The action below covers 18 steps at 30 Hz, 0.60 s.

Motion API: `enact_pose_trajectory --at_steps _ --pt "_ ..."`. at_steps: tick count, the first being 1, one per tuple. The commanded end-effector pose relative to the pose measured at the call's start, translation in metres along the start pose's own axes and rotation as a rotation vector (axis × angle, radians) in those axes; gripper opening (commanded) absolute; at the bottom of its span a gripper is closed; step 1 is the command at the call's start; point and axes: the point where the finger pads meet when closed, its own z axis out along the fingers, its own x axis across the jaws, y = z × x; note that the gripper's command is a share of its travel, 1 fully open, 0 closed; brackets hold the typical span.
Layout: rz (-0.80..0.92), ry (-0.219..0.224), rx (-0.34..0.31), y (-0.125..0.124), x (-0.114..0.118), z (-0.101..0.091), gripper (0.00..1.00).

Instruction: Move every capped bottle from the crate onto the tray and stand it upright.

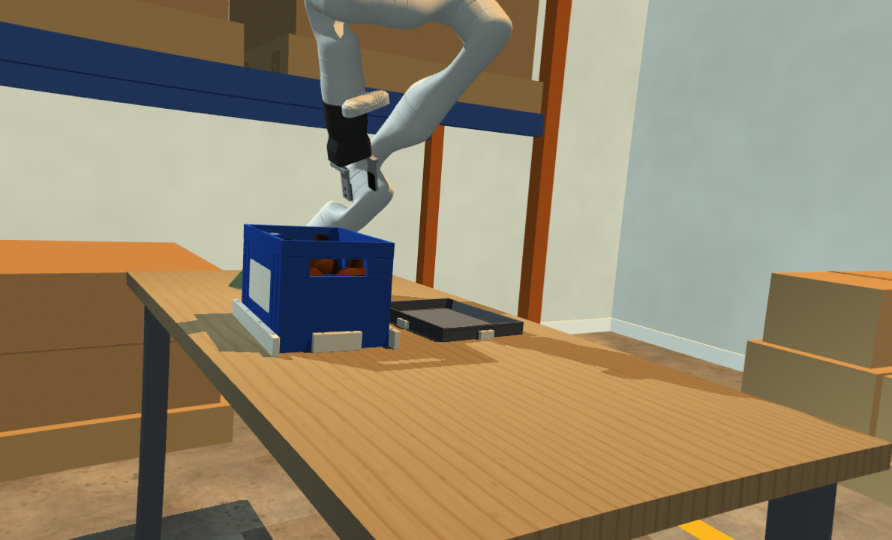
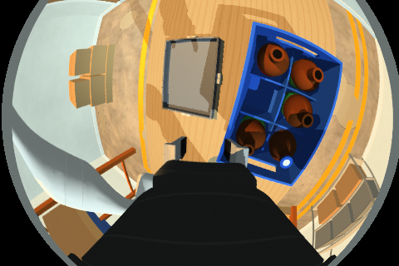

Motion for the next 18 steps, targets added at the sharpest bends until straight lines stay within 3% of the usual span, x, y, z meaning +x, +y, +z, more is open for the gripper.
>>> enact_pose_trajectory --at_steps 1,18 --pt "-0.025 0.009 -0.002 -0.004 0.007 -0.001 1.00" --pt "-0.200 0.088 0.004 -0.025 0.049 -0.007 1.00"
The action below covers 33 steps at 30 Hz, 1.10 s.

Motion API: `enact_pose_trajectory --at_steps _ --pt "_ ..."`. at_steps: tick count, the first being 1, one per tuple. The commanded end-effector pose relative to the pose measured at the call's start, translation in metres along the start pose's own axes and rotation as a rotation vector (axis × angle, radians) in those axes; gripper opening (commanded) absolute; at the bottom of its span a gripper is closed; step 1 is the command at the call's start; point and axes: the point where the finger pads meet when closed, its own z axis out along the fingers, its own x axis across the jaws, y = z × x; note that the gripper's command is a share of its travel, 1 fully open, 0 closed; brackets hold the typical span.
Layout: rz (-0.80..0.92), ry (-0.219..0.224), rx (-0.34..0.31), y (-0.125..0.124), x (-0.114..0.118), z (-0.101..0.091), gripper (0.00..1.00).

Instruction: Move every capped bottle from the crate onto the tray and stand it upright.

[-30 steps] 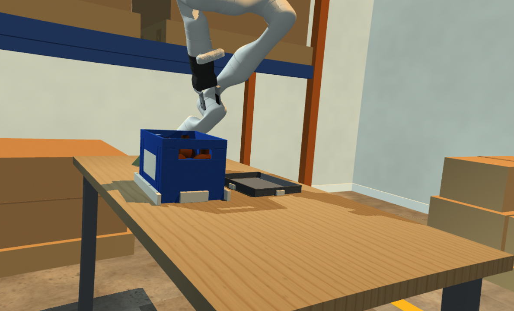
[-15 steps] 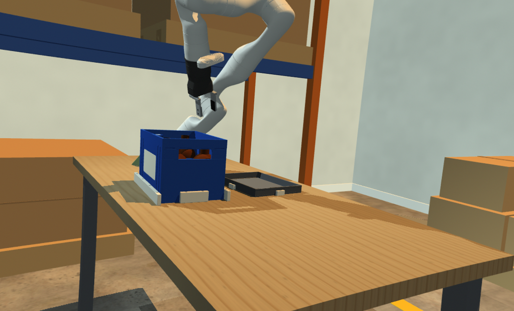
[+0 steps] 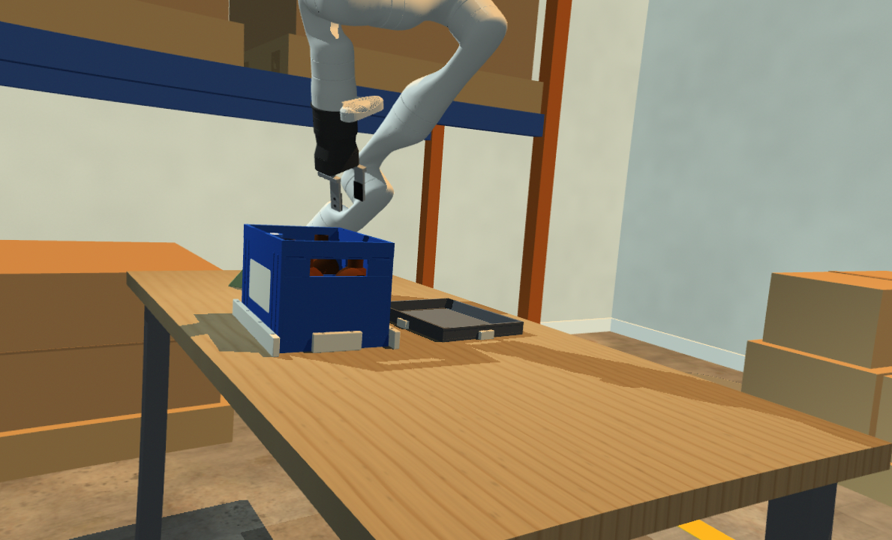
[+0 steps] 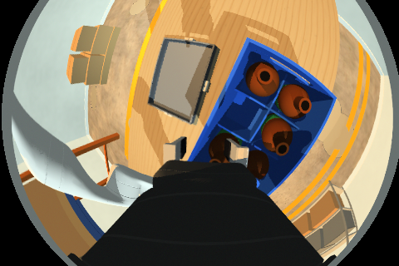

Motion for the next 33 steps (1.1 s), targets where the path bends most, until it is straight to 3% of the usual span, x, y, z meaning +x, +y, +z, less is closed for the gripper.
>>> enact_pose_trajectory --at_steps 1,33 --pt "-0.019 0.008 0.002 0.001 0.009 -0.001 1.00" --pt "-0.357 0.156 0.004 0.023 0.091 -0.018 1.00"
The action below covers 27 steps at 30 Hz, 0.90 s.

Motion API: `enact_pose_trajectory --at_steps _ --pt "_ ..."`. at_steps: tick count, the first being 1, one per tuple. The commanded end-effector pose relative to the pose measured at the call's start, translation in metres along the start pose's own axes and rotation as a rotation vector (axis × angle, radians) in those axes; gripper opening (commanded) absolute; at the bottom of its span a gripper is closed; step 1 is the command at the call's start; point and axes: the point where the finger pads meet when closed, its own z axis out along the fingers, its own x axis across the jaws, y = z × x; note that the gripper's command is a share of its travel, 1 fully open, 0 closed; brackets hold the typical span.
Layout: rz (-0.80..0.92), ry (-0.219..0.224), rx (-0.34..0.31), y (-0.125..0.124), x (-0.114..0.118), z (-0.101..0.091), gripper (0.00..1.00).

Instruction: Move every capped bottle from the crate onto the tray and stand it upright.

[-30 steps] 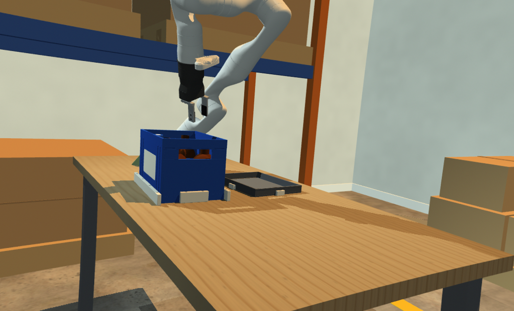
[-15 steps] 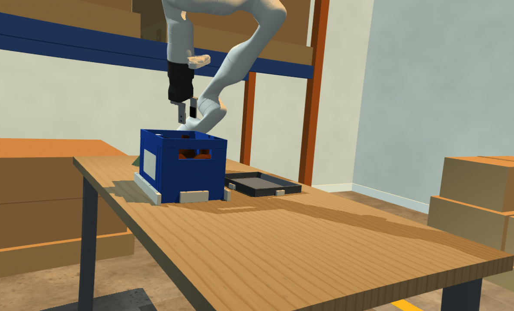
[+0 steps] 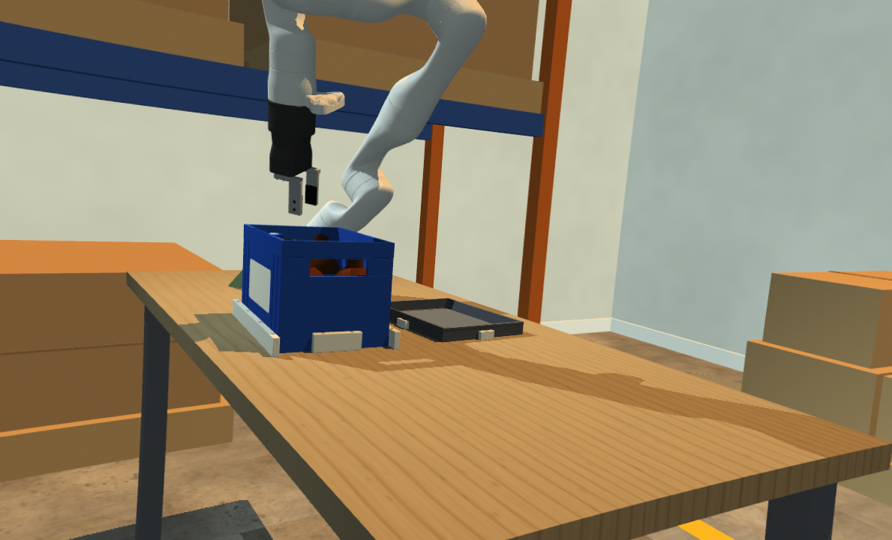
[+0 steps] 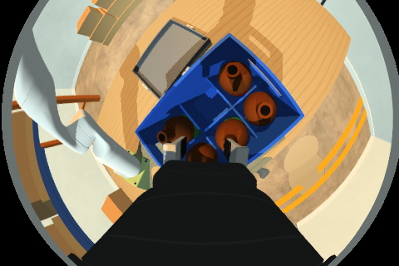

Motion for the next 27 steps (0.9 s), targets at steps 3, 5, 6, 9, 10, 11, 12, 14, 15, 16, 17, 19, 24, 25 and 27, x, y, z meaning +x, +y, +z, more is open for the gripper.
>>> enact_pose_trajectory --at_steps 3,5,6,9,10,11,12,14,15,16,17,19,24,25,27 --pt "-0.039 0.021 0.003 0.013 0.010 -0.002 1.00" --pt "-0.062 0.031 0.004 0.017 0.015 -0.002 1.00" --pt "-0.074 0.036 0.004 0.020 0.017 -0.003 1.00" --pt "-0.109 0.051 0.005 0.027 0.024 -0.003 1.00" --pt "-0.121 0.056 0.006 0.029 0.026 -0.004 1.00" --pt "-0.133 0.061 0.006 0.032 0.029 -0.004 1.00" --pt "-0.133 0.061 0.006 0.032 0.029 -0.004 1.00" --pt "-0.151 0.068 0.001 0.029 0.028 -0.005 1.00" --pt "-0.163 0.073 0.002 0.030 0.029 -0.005 1.00" --pt "-0.175 0.078 0.002 0.031 0.030 -0.005 1.00" --pt "-0.187 0.083 0.003 0.032 0.030 -0.005 1.00" --pt "-0.210 0.093 0.004 0.033 0.032 -0.005 1.00" --pt "-0.269 0.119 0.006 0.038 0.035 -0.005 1.00" --pt "-0.281 0.124 0.006 0.039 0.036 -0.005 1.00" --pt "-0.304 0.134 0.007 0.041 0.037 -0.005 1.00"
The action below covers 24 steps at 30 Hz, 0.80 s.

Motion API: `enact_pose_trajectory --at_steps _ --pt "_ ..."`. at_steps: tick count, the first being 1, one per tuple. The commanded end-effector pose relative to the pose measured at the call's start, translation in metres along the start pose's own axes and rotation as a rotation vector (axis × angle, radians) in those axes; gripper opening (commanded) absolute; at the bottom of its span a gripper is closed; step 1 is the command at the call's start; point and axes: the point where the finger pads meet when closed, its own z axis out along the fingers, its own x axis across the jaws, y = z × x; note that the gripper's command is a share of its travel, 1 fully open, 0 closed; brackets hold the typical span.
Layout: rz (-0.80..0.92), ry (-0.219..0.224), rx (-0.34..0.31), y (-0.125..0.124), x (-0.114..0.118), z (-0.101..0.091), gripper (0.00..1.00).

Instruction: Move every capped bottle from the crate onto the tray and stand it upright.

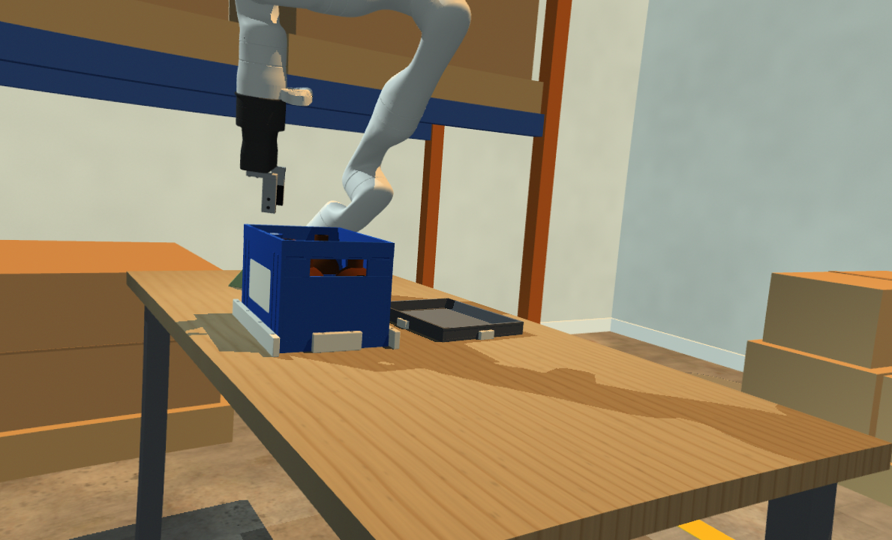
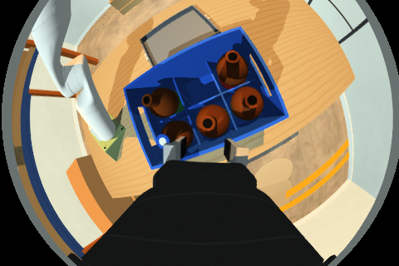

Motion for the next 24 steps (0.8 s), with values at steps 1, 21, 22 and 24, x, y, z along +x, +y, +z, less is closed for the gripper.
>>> enact_pose_trajectory --at_steps 1,21,22,24 --pt "-0.014 0.014 0.001 0.0047 -0.0006 -0.0011 1.00" --pt "-0.209 0.090 0.008 0.0044 0.0005 -0.0009 1.00" --pt "-0.220 0.095 0.008 0.0044 0.0004 -0.0010 1.00" --pt "-0.244 0.106 0.009 0.0046 0.0003 -0.0012 1.00"
